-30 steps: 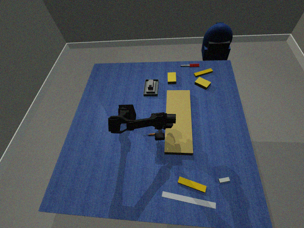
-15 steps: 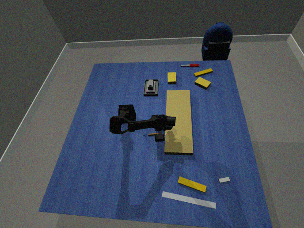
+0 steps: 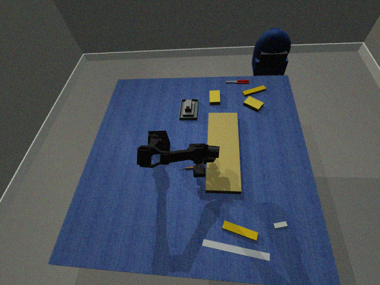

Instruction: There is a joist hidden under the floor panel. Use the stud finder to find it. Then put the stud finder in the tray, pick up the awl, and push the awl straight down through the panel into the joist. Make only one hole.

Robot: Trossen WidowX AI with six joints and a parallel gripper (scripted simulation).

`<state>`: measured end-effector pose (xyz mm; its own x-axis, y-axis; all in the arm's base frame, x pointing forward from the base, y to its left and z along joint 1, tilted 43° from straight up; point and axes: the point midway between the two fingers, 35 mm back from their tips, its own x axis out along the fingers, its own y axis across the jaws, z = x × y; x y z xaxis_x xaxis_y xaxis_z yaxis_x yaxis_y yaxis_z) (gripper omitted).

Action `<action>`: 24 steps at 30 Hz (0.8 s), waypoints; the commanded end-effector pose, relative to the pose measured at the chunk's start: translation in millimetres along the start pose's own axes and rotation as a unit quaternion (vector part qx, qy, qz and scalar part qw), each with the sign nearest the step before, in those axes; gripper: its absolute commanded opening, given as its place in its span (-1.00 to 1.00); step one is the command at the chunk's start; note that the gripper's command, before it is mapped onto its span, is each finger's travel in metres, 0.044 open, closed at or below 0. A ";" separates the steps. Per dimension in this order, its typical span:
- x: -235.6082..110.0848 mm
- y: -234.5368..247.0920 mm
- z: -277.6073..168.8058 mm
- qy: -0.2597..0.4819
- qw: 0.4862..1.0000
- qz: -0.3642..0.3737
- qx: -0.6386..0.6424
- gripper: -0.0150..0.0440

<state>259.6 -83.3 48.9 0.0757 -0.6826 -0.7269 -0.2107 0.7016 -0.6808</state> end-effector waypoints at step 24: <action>-93.6 2.7 -0.7 0.000 1.000 0.006 -0.003 -0.49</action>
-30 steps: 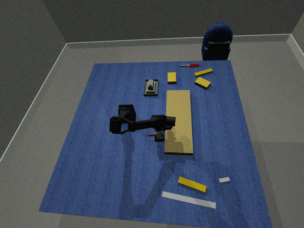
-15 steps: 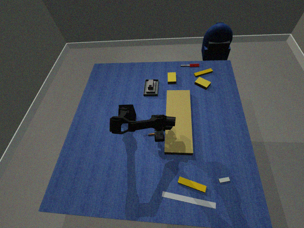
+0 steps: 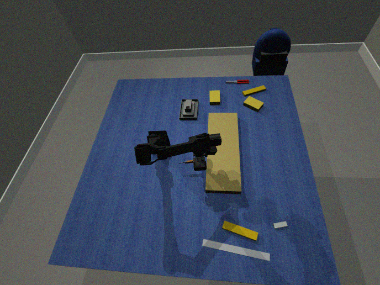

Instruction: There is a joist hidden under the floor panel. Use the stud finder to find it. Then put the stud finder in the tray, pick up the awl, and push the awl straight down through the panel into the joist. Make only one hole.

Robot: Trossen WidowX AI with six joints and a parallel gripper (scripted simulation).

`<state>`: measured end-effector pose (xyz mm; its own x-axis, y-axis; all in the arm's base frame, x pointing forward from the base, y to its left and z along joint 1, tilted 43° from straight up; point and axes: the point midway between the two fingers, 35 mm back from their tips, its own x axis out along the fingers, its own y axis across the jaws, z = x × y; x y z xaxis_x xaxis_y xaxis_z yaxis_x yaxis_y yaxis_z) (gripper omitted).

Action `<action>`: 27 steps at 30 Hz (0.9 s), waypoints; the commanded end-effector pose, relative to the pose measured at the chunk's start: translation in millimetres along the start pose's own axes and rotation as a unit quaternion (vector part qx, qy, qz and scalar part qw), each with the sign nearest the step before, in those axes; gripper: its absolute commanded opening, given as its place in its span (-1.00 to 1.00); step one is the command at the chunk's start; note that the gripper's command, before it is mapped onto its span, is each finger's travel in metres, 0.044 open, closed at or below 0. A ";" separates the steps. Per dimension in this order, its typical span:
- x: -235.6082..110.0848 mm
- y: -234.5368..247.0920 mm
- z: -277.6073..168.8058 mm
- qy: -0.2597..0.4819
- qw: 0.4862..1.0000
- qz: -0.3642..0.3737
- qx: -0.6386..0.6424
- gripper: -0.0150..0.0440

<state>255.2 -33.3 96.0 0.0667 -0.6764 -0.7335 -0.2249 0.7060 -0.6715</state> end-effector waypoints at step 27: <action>-28.8 30.2 36.3 -0.153 0.984 0.086 0.032 -0.49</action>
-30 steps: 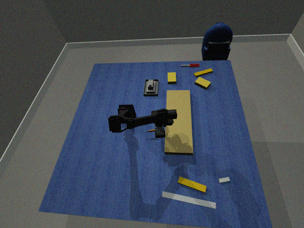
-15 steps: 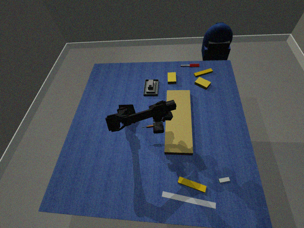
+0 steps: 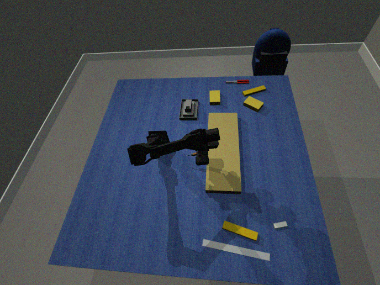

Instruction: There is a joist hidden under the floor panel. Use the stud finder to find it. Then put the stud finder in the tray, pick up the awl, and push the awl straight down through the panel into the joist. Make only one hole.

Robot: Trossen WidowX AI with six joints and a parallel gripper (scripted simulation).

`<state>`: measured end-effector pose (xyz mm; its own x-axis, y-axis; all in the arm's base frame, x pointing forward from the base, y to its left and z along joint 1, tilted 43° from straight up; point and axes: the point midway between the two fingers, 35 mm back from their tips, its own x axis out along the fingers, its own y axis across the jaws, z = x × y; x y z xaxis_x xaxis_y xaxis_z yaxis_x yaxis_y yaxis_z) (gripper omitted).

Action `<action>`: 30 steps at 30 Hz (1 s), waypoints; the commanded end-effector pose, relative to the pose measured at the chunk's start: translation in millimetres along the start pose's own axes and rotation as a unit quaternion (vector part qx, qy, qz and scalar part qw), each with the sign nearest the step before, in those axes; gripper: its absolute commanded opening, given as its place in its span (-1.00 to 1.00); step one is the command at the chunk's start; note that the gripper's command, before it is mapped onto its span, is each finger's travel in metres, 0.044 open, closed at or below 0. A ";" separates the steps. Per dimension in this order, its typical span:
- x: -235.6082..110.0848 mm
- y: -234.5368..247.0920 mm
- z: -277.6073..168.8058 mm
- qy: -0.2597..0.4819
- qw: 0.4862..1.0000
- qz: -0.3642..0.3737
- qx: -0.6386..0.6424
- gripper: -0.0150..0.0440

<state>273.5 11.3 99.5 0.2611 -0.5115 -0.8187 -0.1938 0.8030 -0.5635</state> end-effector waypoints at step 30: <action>-17.6 -2.3 80.3 -0.409 0.912 0.026 0.001 -0.49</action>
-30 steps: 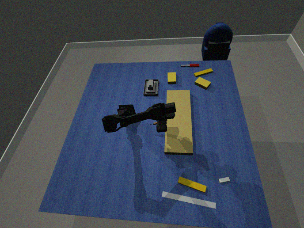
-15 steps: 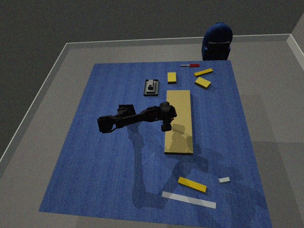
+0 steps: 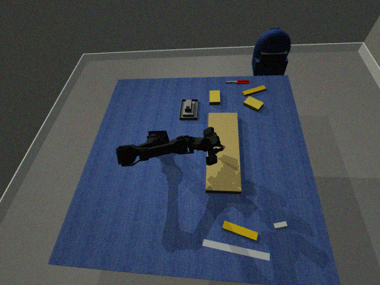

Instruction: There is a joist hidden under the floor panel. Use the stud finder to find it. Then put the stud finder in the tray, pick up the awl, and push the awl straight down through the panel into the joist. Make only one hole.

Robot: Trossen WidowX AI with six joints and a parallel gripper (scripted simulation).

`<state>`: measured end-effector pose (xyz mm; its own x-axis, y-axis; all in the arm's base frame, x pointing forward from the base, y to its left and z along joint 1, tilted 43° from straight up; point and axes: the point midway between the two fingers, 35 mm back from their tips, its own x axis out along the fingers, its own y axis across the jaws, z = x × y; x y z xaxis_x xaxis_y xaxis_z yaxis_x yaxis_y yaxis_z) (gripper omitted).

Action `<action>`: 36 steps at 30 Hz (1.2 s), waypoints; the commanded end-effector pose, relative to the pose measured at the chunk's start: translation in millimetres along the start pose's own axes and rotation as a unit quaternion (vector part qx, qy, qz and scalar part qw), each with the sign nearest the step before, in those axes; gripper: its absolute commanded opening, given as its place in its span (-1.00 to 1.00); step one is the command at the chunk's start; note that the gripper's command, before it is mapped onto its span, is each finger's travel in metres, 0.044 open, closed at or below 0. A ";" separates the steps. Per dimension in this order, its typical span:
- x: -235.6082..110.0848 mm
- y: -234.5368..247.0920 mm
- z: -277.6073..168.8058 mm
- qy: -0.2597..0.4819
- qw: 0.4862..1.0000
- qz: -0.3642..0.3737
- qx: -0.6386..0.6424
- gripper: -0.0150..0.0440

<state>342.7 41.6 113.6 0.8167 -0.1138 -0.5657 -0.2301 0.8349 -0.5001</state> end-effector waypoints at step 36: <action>-43.7 -32.7 41.5 -0.262 0.957 -0.099 -0.079 -0.49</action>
<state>336.3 42.6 184.5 0.9965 0.0559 -0.0628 -0.0837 0.7319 -0.6763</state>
